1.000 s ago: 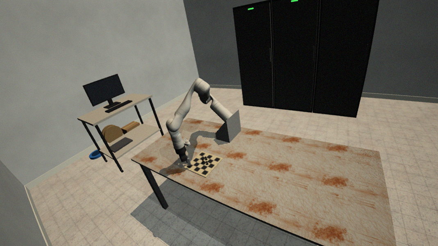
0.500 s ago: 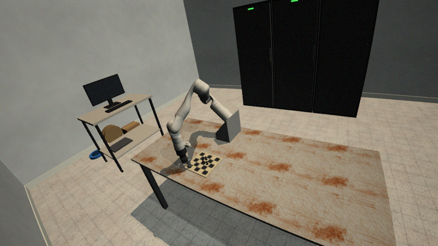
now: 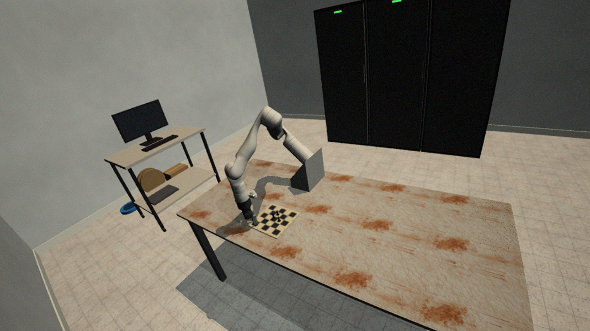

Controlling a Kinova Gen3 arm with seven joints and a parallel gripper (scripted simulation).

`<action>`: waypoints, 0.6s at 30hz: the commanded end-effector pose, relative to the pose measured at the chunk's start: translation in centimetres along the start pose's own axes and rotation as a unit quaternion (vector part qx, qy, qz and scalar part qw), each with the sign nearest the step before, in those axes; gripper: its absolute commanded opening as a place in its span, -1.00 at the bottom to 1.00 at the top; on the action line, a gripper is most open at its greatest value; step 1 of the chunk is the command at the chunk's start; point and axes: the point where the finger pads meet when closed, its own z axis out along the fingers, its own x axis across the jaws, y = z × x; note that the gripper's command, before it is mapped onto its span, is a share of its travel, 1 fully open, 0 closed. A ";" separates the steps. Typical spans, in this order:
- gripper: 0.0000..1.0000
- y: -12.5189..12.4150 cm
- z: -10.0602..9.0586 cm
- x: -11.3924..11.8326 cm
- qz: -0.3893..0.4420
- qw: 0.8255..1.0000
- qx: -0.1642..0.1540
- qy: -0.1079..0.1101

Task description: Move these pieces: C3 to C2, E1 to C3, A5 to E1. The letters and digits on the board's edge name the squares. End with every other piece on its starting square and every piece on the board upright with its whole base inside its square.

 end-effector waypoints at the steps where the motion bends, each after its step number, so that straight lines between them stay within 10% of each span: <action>1: 0.45 0.0 0.1 -0.1 -0.001 1.000 0.000 0.001; 17: 0.45 0.0 0.1 -0.1 -0.001 1.000 0.000 0.001; 18: -1.00 0.0 0.1 -0.1 -0.001 1.000 0.000 0.001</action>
